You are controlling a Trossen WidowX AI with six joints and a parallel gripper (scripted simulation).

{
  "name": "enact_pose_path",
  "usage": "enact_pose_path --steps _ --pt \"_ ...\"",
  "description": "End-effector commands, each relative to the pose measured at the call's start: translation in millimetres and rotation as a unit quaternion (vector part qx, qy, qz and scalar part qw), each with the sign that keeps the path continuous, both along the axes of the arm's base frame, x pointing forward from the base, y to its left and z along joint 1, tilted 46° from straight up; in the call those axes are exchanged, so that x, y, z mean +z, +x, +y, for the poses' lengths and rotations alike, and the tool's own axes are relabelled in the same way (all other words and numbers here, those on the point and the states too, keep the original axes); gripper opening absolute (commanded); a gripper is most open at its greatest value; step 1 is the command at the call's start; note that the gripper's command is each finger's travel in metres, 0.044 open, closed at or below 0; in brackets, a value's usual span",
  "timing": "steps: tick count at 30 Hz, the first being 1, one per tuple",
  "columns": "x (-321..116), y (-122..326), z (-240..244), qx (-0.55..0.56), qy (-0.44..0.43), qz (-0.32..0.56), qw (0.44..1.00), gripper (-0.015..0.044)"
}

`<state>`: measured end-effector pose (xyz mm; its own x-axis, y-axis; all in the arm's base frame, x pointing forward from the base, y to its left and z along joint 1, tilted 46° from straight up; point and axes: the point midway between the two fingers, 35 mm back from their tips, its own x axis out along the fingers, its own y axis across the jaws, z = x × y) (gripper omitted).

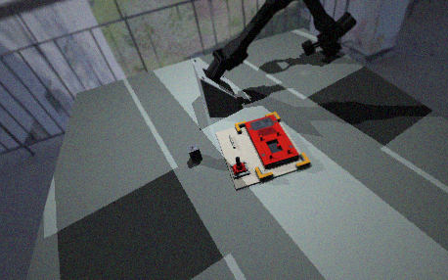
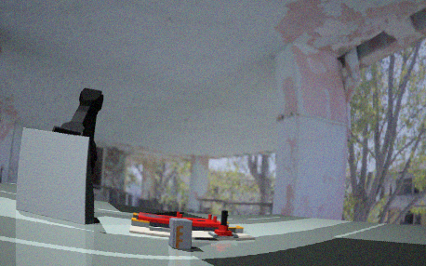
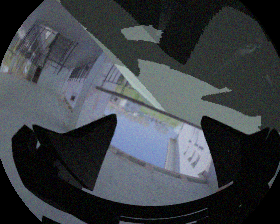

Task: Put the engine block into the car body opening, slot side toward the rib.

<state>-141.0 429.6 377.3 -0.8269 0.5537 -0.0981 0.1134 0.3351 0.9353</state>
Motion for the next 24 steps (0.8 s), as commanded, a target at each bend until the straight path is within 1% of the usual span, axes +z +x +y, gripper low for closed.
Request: enact_pose_path --steps 1,14,21,24 --pt "4 30 4 -0.046 0.039 -0.026 0.998 0.0440" --pt "10 135 11 -0.203 0.130 -0.132 0.961 0.0440" --pt "9 191 4 -0.282 0.150 -0.198 0.927 0.0440" --pt "13 218 -8 -0.310 0.150 -0.208 0.916 0.0440"
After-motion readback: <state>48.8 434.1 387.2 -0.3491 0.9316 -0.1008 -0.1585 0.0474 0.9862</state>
